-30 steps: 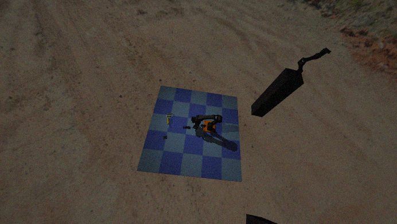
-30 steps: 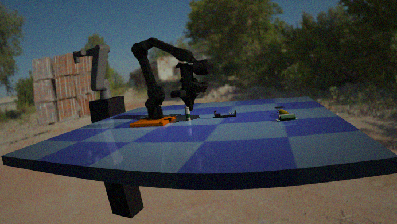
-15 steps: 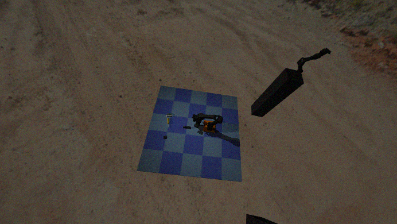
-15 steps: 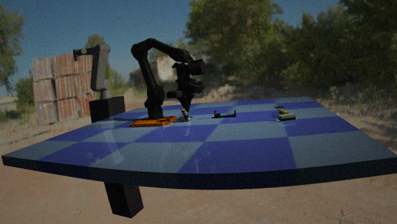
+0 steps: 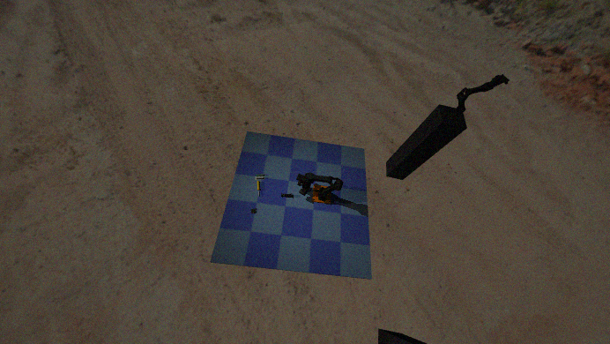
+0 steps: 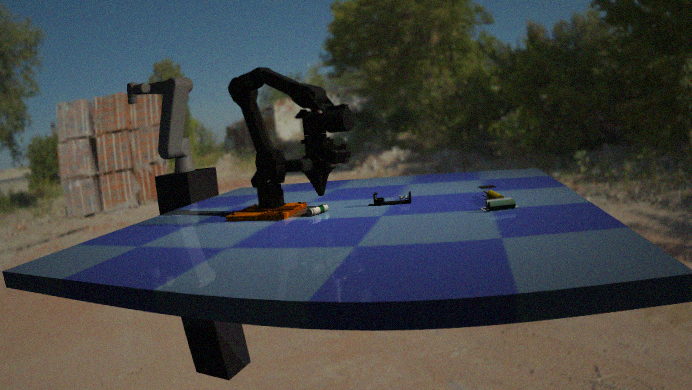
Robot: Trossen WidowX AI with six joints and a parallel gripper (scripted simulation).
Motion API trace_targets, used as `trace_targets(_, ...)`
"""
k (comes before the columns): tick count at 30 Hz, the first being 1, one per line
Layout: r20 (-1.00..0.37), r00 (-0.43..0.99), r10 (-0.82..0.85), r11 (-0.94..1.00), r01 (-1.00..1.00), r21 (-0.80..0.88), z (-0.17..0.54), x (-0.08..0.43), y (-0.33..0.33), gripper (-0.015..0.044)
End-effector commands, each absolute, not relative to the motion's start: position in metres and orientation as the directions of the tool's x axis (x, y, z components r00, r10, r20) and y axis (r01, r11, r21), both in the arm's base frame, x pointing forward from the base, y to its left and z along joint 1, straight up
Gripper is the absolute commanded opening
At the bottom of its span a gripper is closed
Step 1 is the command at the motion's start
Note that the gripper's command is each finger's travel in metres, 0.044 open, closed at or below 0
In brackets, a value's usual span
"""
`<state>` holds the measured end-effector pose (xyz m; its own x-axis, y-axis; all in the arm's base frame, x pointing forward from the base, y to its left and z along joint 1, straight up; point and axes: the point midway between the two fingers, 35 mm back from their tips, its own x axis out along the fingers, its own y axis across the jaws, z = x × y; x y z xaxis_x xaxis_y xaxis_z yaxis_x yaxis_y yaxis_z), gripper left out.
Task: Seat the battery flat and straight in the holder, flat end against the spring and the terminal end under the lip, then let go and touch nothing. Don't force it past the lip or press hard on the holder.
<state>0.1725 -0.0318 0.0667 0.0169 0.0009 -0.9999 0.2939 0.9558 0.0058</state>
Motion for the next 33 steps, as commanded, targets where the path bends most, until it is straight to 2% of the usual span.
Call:
trace_targets(1,-1.000,0.024,-0.001,0.956,0.294,0.006,0.082,0.176,-0.033,0.0000)
trace_targets(11,-1.000,0.019,-0.001,0.957,0.291,0.004,0.144,0.171,-0.033,0.0000)
trace_targets(24,-1.000,0.012,0.002,0.955,0.295,0.005,0.141,0.170,-0.032,0.0000)
trace_targets(26,-1.000,0.013,0.001,0.972,0.235,0.004,0.139,0.170,-0.033,0.0052)
trace_targets(30,-1.000,0.014,0.001,0.993,-0.120,-0.001,0.124,0.171,-0.038,0.0157)
trace_targets(33,-1.000,0.015,0.000,0.921,-0.390,-0.006,0.113,0.171,-0.042,0.0221)
